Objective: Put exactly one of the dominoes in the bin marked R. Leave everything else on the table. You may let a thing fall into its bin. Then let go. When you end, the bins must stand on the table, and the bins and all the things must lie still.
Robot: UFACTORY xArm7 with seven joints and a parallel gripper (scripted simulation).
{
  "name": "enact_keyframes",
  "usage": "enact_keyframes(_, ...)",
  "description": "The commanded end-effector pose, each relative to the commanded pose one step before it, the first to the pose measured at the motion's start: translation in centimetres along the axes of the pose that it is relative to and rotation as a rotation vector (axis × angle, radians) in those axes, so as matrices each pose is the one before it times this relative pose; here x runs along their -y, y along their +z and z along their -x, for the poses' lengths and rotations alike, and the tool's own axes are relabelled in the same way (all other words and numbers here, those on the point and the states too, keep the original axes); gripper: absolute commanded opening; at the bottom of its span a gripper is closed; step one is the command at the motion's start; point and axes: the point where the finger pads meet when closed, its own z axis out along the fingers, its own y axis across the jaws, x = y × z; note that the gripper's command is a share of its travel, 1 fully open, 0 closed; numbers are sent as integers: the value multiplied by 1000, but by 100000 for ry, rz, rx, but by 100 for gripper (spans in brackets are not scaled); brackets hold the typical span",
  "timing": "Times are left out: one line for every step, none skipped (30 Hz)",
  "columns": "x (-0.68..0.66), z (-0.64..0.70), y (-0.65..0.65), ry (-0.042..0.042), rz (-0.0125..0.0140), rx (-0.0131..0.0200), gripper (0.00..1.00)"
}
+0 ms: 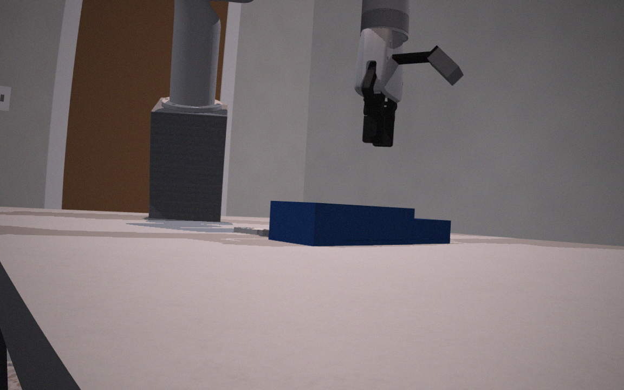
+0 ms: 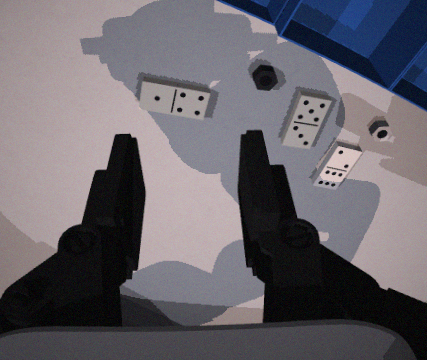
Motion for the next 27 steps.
enact_keyframes(762,2850,3798,-15709,905,-1219,41)
enact_keyframes(234,492,539,-2530,-281,332,41)
enact_keyframes(244,483,538,-2529,-298,346,41)
enact_keyframes(253,472,536,-2527,-311,357,41)
enact_keyframes(0,0,0,0,0,0,41)
enact_keyframes(0,0,0,0,0,0,41)
enact_keyframes(412,738,945,-7418,-757,877,41)
enact_keyframes(318,477,608,-2172,-353,398,41)
enact_keyframes(170,244,320,-2151,-286,336,41)
enact_keyframes(1,1,1,-2338,-211,262,41)
enact_keyframes(1,1,1,-2469,-196,259,41)
enact_keyframes(-1,-1,-3,-2535,-197,293,41)
enact_keyframes(1,1,2,-2607,-162,299,41)
enact_keyframes(1,1,1,-2654,-89,246,41)
enact_keyframes(1,1,1,-2670,4,160,41)
enact_keyframes(2,1,2,-2674,94,79,41)
enact_keyframes(3,1,4,-2664,163,20,41)
enact_keyframes(-4,-1,-4,-2628,205,-13,41)
enact_keyframes(1,0,1,-2603,232,-29,41)
enact_keyframes(1,0,1,-2592,247,-35,41)
enact_keyframes(4,3,1,-2582,300,-72,41)
enact_keyframes(0,0,0,0,0,0,41)
enact_keyframes(0,0,0,0,0,0,41)
enact_keyframes(2,2,0,-7539,943,-249,41)
enact_keyframes(2,2,0,-2059,249,-63,41)
enact_keyframes(2,2,0,-2147,264,-67,41)
enact_keyframes(2,1,0,-2416,301,-77,41)
